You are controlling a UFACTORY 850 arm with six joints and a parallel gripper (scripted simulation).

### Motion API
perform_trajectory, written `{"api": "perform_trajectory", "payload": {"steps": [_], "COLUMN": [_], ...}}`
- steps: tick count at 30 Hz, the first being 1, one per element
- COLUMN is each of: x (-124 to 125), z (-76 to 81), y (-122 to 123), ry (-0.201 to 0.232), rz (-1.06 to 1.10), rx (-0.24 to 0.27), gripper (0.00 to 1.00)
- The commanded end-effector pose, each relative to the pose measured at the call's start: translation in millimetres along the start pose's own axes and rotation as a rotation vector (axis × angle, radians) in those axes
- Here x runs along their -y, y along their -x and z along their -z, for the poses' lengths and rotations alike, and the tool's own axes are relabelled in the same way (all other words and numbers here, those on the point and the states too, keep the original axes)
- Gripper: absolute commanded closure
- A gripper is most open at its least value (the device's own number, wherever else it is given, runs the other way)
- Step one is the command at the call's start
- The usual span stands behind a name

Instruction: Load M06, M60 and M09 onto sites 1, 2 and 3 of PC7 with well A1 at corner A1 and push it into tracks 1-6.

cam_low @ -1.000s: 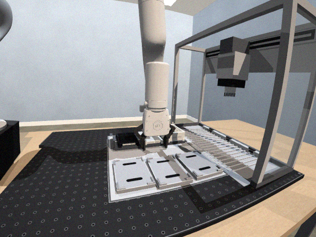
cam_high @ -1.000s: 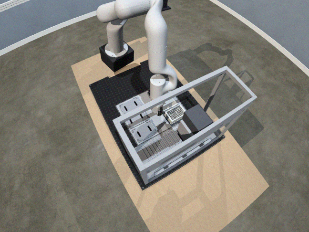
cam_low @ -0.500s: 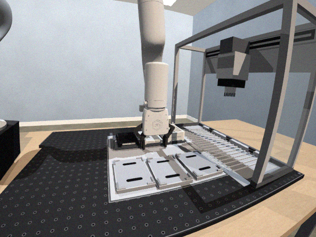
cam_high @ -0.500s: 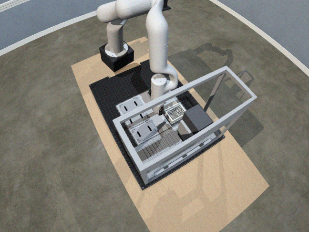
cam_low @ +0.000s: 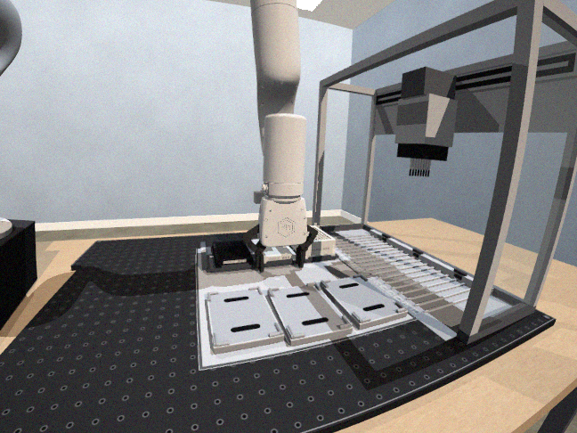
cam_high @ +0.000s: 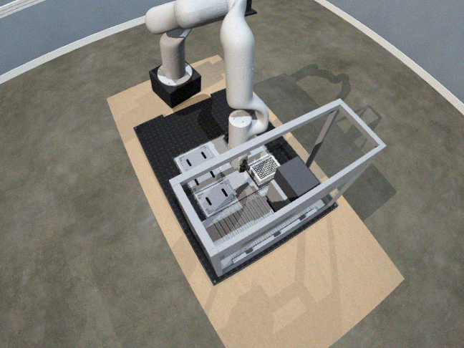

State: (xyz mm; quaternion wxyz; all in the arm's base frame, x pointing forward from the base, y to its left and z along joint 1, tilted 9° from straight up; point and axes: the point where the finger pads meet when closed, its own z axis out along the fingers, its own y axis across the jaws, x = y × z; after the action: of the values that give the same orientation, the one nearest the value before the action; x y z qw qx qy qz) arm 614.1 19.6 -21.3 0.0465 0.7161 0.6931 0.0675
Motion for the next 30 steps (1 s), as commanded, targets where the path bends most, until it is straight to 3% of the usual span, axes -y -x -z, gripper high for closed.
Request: {"api": "perform_trajectory", "payload": {"steps": [1, 30], "x": [-0.9, -0.9], "z": [0.6, 0.6], "y": [-1.3, -14.3], "ry": [0.001, 0.001], "rz": [0.000, 0.000], "rx": [0.000, 0.000], "gripper": [0.00, 0.00]}}
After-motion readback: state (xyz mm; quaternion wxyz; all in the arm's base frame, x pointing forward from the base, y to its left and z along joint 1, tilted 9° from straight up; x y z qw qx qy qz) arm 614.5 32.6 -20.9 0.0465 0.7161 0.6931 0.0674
